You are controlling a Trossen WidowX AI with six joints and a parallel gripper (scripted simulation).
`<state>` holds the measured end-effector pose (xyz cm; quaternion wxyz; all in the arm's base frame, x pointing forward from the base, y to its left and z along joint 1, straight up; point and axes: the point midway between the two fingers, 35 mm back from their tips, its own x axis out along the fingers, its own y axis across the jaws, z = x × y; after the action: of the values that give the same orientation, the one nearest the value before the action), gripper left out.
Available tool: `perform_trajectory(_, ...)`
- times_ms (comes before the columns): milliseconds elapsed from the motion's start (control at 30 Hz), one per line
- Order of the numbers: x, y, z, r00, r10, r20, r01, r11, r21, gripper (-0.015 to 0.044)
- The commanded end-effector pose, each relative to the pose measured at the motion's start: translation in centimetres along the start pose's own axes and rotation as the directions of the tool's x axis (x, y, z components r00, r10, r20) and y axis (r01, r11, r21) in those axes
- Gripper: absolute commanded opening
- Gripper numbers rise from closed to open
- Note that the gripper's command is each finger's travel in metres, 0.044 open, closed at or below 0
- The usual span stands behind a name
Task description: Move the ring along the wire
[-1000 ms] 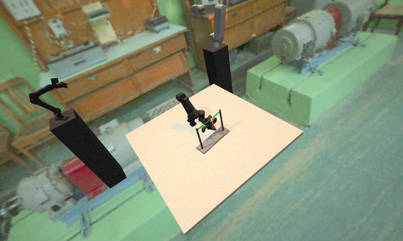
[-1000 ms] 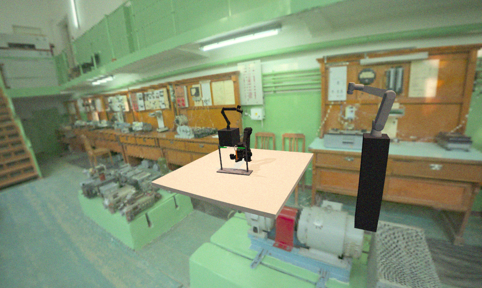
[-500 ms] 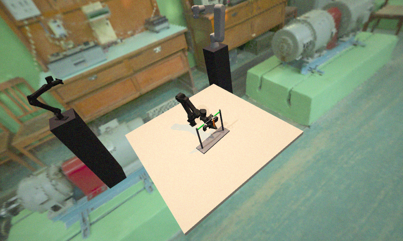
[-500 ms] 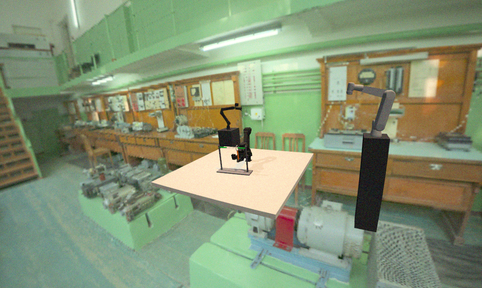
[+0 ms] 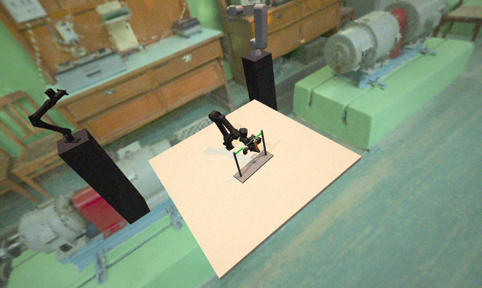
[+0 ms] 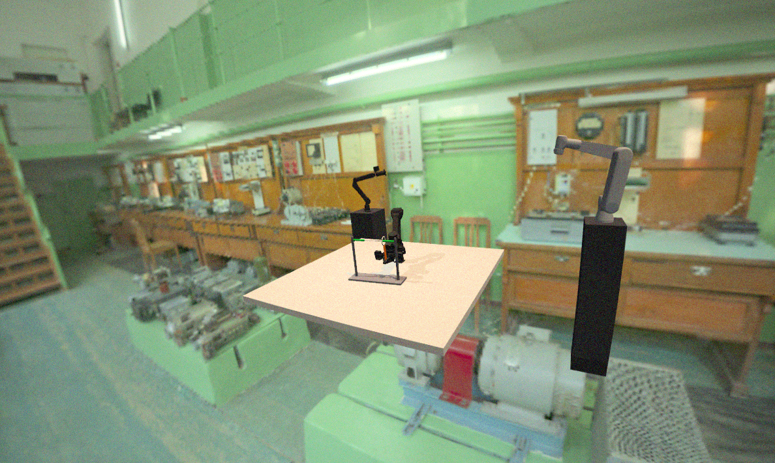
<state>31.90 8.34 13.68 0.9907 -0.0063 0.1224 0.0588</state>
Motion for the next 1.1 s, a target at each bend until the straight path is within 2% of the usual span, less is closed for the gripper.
perform_trajectory(0,0.0,0.4,0.0,1.000,-0.005,0.000,0.005,1.000,0.006,-0.0150)
perform_trajectory(1067,0.5,1.3,-1.7,1.000,-0.007,0.000,0.007,1.000,0.007,-0.0150)
